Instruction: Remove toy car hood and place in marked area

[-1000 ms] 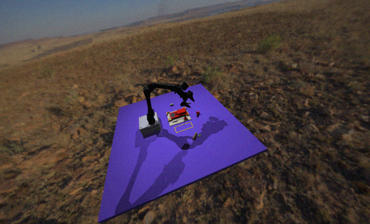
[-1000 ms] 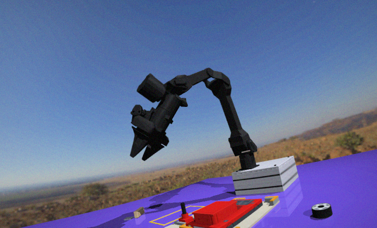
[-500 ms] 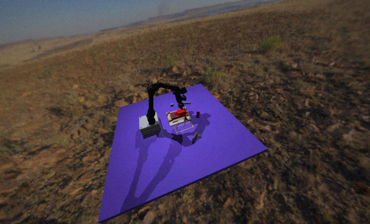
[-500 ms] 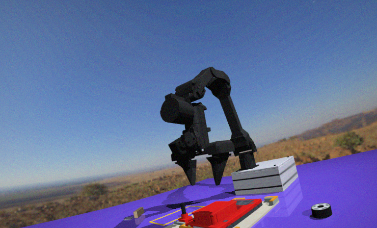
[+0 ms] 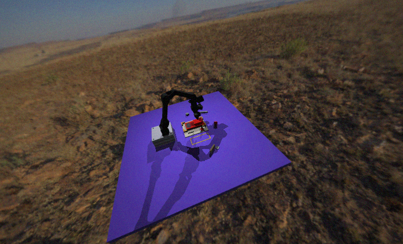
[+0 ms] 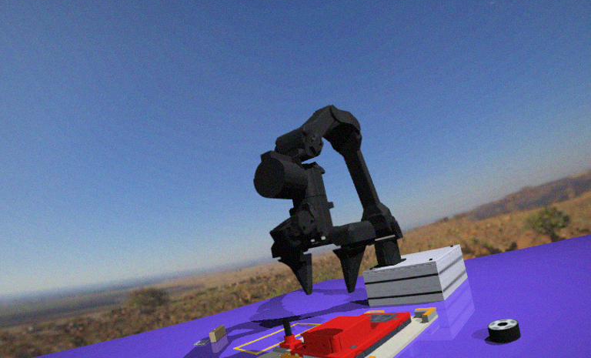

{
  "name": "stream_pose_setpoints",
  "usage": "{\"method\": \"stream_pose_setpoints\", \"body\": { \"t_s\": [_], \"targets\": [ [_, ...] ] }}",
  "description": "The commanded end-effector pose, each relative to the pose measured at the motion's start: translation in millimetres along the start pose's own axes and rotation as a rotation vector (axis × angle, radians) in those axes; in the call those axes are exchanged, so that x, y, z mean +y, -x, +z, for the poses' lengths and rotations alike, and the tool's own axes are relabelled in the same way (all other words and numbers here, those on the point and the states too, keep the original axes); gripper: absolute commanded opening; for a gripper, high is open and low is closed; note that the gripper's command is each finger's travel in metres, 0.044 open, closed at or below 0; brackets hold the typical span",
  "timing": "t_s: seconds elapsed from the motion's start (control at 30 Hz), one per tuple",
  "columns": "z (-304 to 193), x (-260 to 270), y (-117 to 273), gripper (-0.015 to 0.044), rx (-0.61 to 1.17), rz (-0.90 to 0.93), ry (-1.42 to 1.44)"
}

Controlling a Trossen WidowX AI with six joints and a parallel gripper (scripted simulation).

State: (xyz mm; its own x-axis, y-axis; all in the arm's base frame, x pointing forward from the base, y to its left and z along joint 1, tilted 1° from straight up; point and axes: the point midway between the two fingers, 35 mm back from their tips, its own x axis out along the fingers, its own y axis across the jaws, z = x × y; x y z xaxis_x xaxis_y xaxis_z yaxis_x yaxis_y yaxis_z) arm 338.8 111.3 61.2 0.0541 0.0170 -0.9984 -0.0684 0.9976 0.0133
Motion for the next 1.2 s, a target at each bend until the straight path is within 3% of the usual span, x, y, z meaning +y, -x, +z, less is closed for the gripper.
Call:
{"method": "stream_pose_setpoints", "body": {
  "t_s": [0.0,1.17],
  "targets": [
    [-0.4,0.7,-4.3,0.044,0.005,0.004,0.006],
    [1.3,1.2,-31.1,0.044,0.005,0.004,0.006]
  ]
}}
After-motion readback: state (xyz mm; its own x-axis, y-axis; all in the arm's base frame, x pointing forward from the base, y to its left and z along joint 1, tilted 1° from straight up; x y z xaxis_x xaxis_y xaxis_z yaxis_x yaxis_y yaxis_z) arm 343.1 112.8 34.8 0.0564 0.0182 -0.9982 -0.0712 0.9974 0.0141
